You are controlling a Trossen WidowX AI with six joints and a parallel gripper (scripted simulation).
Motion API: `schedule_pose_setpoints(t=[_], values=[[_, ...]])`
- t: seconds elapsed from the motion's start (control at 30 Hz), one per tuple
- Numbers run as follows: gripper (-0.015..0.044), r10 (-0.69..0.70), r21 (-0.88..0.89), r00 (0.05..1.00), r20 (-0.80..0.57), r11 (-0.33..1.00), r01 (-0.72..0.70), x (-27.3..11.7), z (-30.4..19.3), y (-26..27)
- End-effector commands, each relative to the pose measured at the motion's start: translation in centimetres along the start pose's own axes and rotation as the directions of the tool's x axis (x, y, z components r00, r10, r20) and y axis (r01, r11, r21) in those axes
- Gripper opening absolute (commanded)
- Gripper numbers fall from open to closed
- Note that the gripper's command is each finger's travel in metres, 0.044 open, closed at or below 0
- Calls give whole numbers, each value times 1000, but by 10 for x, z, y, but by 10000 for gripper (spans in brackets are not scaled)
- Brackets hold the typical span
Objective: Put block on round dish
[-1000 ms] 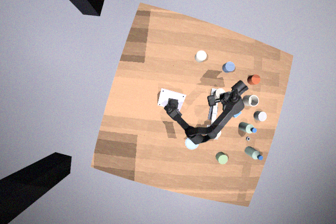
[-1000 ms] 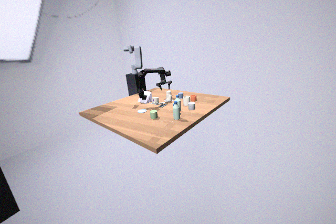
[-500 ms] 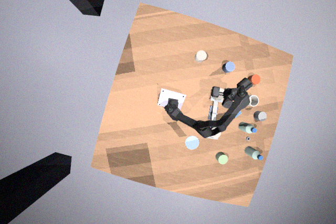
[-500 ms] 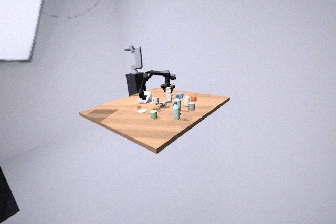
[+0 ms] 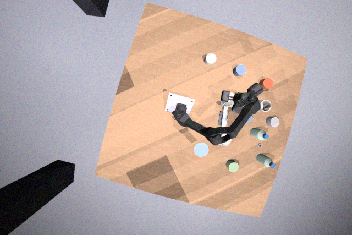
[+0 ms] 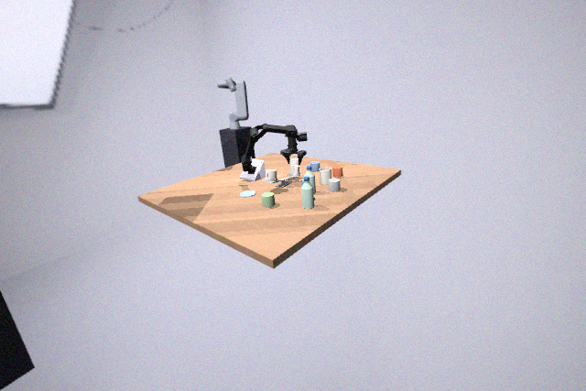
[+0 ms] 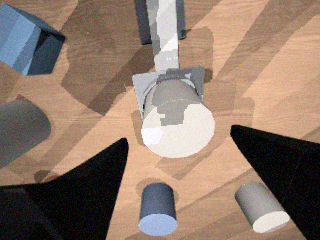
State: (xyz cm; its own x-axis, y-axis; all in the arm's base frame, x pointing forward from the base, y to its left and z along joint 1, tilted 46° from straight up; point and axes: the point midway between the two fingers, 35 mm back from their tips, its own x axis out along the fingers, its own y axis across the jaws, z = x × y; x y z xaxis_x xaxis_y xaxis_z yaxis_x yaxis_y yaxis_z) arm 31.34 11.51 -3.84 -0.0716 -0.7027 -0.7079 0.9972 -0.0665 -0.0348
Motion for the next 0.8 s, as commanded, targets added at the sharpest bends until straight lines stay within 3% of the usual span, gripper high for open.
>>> schedule_pose_setpoints(t=[0.0, 0.77], values=[[440, -1, -4, 1000, 4, 1000, 1, 7, 0, 0], [440, 0, -4, 1000, 5, 1000, 0, 44, 1, 0]])
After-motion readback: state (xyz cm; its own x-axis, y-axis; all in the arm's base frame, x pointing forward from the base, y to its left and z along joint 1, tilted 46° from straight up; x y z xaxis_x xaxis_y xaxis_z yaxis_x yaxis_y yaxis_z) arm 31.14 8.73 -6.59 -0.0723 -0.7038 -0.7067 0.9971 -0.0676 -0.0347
